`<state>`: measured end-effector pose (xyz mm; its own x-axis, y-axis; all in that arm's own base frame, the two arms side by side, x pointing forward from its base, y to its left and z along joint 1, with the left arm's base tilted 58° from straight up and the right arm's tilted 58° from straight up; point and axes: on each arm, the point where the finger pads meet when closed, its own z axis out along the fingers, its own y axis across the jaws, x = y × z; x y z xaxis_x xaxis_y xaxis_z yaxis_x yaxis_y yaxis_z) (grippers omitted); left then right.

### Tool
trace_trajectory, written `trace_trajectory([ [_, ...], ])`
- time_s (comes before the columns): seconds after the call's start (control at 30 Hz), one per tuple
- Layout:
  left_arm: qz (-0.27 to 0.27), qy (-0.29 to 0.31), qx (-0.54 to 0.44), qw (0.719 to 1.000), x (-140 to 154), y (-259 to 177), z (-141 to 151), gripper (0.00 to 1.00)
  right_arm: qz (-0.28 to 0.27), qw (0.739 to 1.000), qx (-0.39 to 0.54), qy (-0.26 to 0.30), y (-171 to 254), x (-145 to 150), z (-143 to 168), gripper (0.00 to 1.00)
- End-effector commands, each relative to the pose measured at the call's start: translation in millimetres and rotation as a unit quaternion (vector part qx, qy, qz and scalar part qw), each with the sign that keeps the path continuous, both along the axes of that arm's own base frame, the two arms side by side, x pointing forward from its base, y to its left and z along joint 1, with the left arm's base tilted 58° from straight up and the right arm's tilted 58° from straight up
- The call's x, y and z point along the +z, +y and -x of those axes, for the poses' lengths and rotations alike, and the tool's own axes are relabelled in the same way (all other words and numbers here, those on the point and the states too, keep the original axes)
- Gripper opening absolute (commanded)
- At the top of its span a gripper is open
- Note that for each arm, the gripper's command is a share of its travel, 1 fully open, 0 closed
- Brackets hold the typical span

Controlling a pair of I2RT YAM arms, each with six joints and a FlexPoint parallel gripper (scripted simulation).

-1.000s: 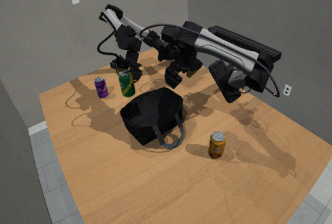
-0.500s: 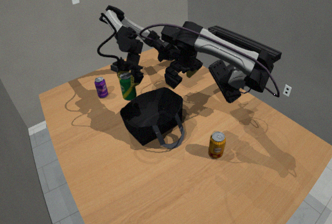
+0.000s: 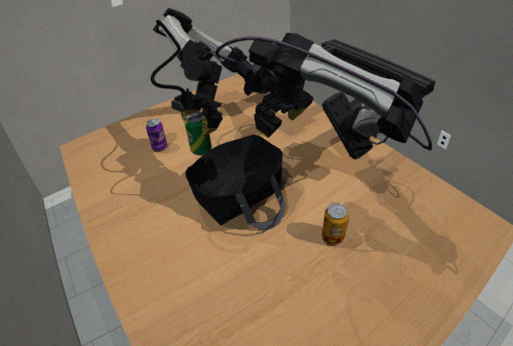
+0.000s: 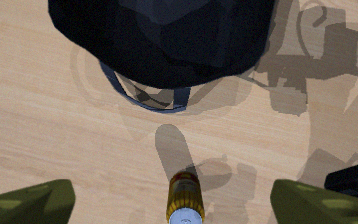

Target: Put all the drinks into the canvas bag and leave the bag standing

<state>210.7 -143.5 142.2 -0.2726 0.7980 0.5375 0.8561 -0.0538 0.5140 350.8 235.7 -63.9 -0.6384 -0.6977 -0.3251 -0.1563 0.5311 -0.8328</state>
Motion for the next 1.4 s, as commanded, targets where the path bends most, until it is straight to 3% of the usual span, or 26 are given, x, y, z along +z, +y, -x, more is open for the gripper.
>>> trace_trajectory([
  [0.0, 0.017, -0.004, -0.004, 1.0, 6, -9, 3, 1.0, -0.039, 0.998, 0.021, -0.037, 28, 18, 2, 0.67],
  [0.17, 0.017, -0.004, -0.004, 1.0, 6, -9, 3, 1.0, -0.043, 0.998, 0.025, -0.039, 36, 24, -3, 0.67],
  [0.2, 0.017, -0.004, -0.004, 1.0, 6, -9, 3, 1.0, -0.034, 0.999, 0.019, -0.031, 34, 2, -1, 0.67],
  [0.27, 0.017, -0.004, -0.004, 1.0, 6, -9, 3, 1.0, -0.015, 1.0, 0.021, -0.004, 31, -7, 3, 0.67],
  [0.33, 0.017, -0.004, -0.004, 1.0, 6, -9, 3, 1.0, -0.002, 1.0, 0.02, -0.015, 33, -6, 0, 0.67],
  [0.4, 0.017, -0.004, -0.004, 1.0, 6, -9, 3, 1.0, -0.023, 0.999, 0.02, -0.028, 42, -3, -5, 0.67],
  [0.93, 0.017, -0.004, -0.004, 1.0, 6, -9, 3, 1.0, -0.008, 1.0, 0.019, -0.011, 68, -38, -16, 0.67],
  [1.03, 0.017, -0.004, -0.004, 1.0, 6, -9, 3, 1.0, -0.02, 0.999, 0.02, -0.02, 73, -33, -19, 0.67],
  [1.3, 0.017, -0.004, -0.004, 1.0, 6, -9, 3, 1.0, -0.005, 1.0, 0.021, -0.003, 86, -59, -22, 0.67],
  [1.37, 0.017, -0.004, -0.004, 1.0, 6, -9, 3, 1.0, -0.021, 0.999, 0.021, -0.02, 91, -41, -26, 0.67],
])
